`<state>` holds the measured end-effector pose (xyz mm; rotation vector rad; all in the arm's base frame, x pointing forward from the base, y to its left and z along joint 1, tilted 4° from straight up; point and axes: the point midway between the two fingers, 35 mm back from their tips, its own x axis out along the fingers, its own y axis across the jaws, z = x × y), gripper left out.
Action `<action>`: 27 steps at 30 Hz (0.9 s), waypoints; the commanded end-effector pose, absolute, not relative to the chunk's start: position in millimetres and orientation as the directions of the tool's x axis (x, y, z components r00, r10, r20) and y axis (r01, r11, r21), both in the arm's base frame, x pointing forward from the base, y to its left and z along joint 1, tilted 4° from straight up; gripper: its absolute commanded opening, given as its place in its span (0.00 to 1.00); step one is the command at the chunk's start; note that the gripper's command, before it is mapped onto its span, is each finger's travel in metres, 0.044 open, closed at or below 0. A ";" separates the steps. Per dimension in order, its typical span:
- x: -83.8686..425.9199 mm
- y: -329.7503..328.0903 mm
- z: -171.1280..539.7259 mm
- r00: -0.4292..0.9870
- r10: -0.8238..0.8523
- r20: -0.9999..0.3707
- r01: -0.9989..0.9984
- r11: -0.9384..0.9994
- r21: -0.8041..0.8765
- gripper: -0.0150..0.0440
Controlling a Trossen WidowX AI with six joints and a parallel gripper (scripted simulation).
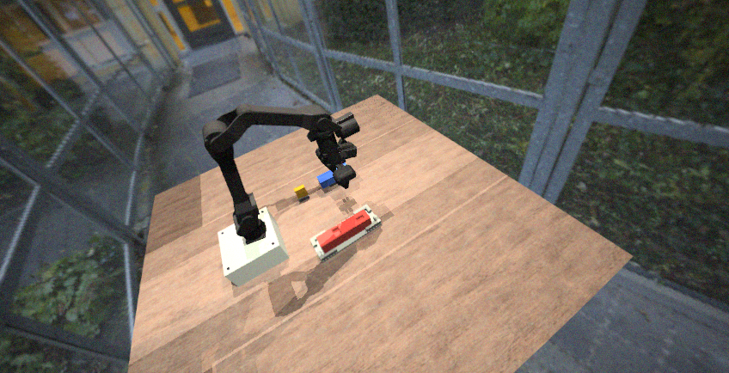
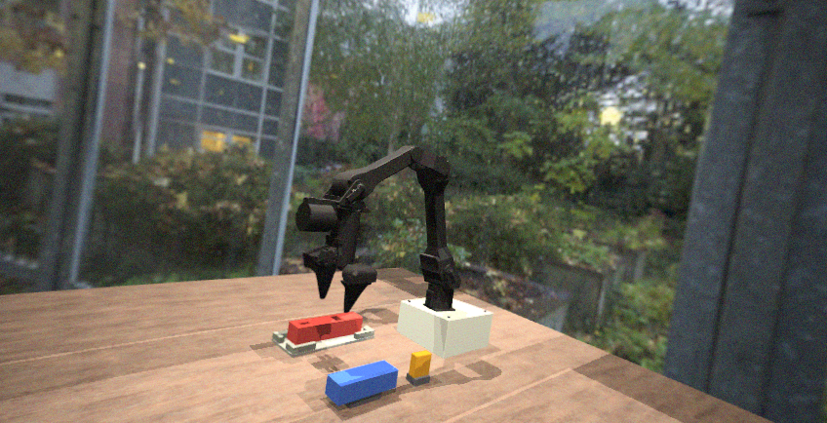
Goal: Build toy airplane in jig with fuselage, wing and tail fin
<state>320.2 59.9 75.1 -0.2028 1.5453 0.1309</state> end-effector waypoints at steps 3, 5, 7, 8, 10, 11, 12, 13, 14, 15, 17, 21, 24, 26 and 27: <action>317.5 145.7 66.3 0.022 -0.042 -0.999 -0.205 0.978 -0.045 1.00; 309.8 179.2 61.5 0.022 -0.043 -0.999 -0.200 0.979 -0.047 1.00; 303.0 200.1 58.0 0.019 -0.045 -0.999 -0.196 0.979 -0.048 1.00; 302.1 202.7 57.6 0.019 -0.046 -0.999 -0.196 0.979 -0.048 1.00; 302.1 202.7 57.6 0.019 -0.046 -0.999 -0.196 0.979 -0.048 1.00; 302.1 202.7 57.6 0.019 -0.046 -0.999 -0.196 0.979 -0.048 1.00; 302.1 202.7 57.6 0.019 -0.046 -0.999 -0.196 0.979 -0.048 1.00; 302.1 202.7 57.6 0.019 -0.046 -0.999 -0.196 0.979 -0.048 1.00; 302.1 202.7 57.6 0.019 -0.046 -0.999 -0.196 0.979 -0.048 1.00; 302.2 202.6 54.7 0.019 -0.046 -0.999 -0.196 0.979 -0.048 1.00; 302.8 201.8 33.6 0.019 -0.046 -0.999 -0.196 0.979 -0.048 1.00; 302.6 201.0 22.5 0.019 -0.046 -0.999 -0.196 0.979 -0.049 1.00; 302.9 200.4 9.4 0.019 -0.046 -0.999 -0.196 0.979 -0.049 1.00; 302.9 200.3 7.2 0.019 -0.046 -0.999 -0.196 0.979 -0.049 1.00; 302.9 200.3 6.4 0.019 -0.046 -0.999 -0.196 0.979 -0.049 1.00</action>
